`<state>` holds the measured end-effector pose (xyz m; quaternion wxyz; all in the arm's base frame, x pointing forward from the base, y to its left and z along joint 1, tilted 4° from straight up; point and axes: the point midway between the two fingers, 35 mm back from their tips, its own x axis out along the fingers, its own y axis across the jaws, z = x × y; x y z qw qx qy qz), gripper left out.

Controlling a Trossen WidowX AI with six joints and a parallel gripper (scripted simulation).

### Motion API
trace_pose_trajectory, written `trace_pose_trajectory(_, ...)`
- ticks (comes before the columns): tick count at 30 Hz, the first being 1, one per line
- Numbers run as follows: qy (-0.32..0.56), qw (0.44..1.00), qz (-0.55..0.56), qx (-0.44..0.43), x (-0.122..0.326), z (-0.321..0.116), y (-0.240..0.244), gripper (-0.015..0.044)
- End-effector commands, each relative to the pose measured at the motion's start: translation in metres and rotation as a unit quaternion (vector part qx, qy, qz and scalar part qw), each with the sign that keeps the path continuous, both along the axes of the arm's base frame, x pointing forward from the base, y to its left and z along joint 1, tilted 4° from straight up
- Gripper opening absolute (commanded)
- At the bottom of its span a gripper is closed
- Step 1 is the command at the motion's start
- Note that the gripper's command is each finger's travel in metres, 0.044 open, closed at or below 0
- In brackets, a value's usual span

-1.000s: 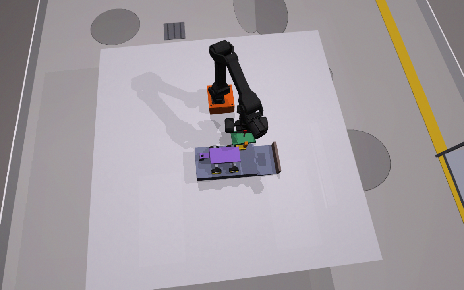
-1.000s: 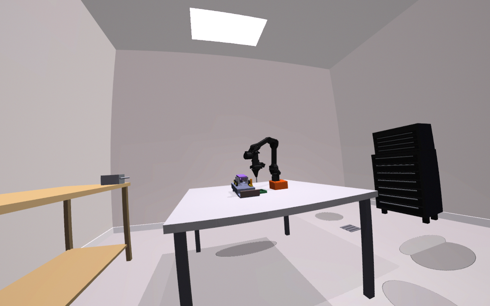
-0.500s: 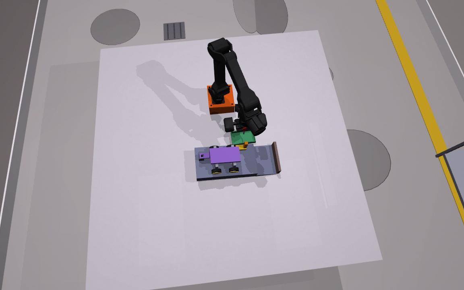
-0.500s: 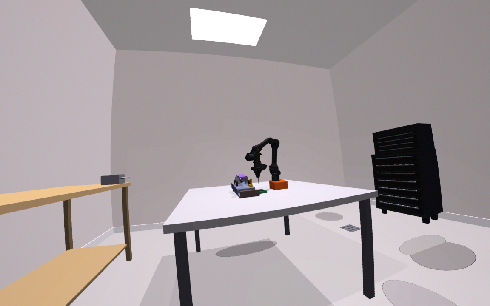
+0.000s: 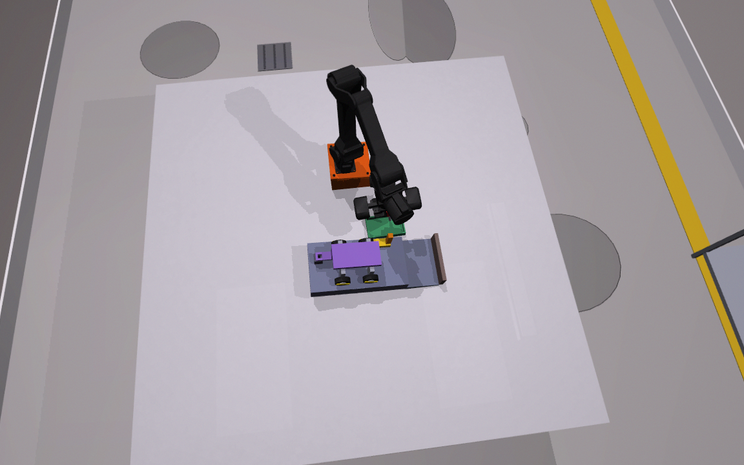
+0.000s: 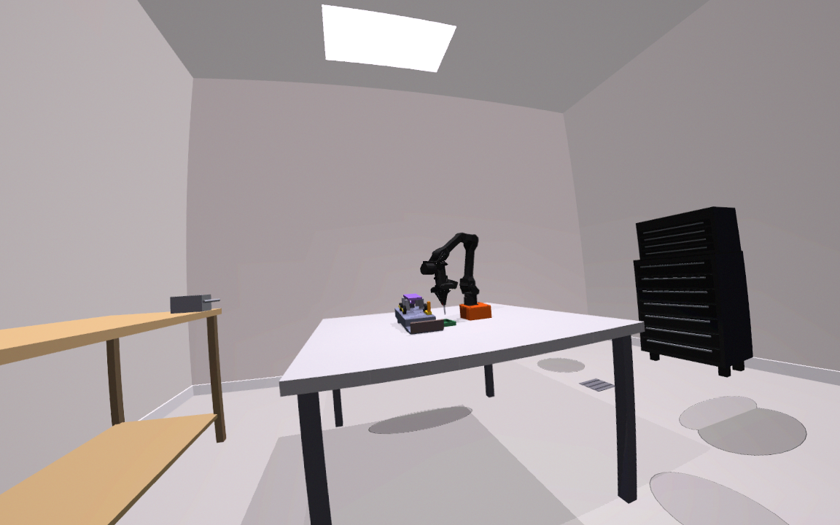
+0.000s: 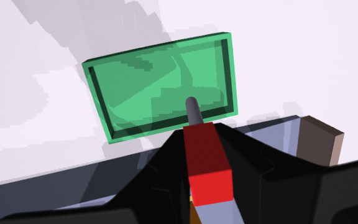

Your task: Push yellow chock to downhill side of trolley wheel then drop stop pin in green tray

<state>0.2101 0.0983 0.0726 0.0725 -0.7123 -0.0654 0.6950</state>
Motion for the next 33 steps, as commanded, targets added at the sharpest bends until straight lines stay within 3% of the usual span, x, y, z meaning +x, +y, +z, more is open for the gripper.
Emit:
trace_pose_trajectory(1, -0.002, 1.0, 0.003, 0.024, 0.0, -0.011, 0.006, 0.0)
trace_pose_trajectory(16, -0.002, 1.0, 0.003, 0.03, 0.001, -0.045, 0.028, 0.0)
trace_pose_trajectory(23, -0.002, 1.0, 0.003, 0.03, 0.001, -0.045, 0.025, 0.0184)
trace_pose_trajectory(33, -0.002, 1.0, 0.003, 0.029, 0.001, -0.048, 0.018, 0.019)
